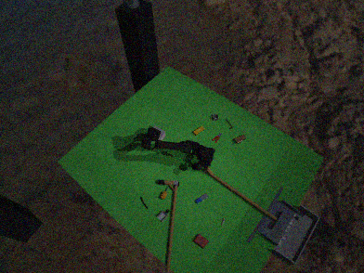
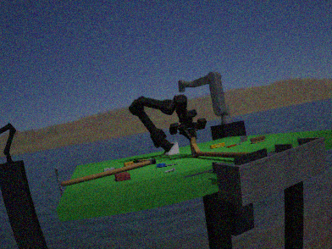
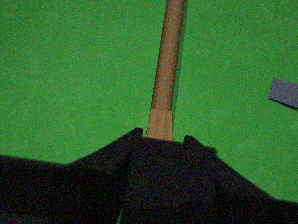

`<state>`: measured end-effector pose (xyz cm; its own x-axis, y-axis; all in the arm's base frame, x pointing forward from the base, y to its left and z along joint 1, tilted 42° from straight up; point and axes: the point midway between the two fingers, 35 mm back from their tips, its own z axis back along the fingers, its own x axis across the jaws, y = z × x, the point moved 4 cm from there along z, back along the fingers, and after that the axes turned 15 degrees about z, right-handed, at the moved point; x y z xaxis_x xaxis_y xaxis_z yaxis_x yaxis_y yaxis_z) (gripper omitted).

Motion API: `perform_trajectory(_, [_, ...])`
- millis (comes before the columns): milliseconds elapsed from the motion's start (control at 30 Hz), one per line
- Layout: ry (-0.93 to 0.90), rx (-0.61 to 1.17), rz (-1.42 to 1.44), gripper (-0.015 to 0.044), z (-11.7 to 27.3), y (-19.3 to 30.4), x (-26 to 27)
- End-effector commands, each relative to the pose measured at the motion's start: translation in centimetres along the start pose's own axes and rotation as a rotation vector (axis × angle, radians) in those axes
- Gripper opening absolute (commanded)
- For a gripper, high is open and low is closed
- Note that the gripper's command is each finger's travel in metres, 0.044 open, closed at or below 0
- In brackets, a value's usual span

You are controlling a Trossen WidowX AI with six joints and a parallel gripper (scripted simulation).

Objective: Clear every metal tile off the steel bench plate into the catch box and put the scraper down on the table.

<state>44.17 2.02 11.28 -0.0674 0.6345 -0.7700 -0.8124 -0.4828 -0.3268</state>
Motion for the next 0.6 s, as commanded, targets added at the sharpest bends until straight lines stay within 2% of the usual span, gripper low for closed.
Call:
perform_trajectory(0, [0.002, -0.015, -0.004, 0.0, -0.1, -1.2, -0.3])
perform_trajectory(567, [0.002, -0.016, -0.005, 0.0, -1.6, -3.2, -0.9])
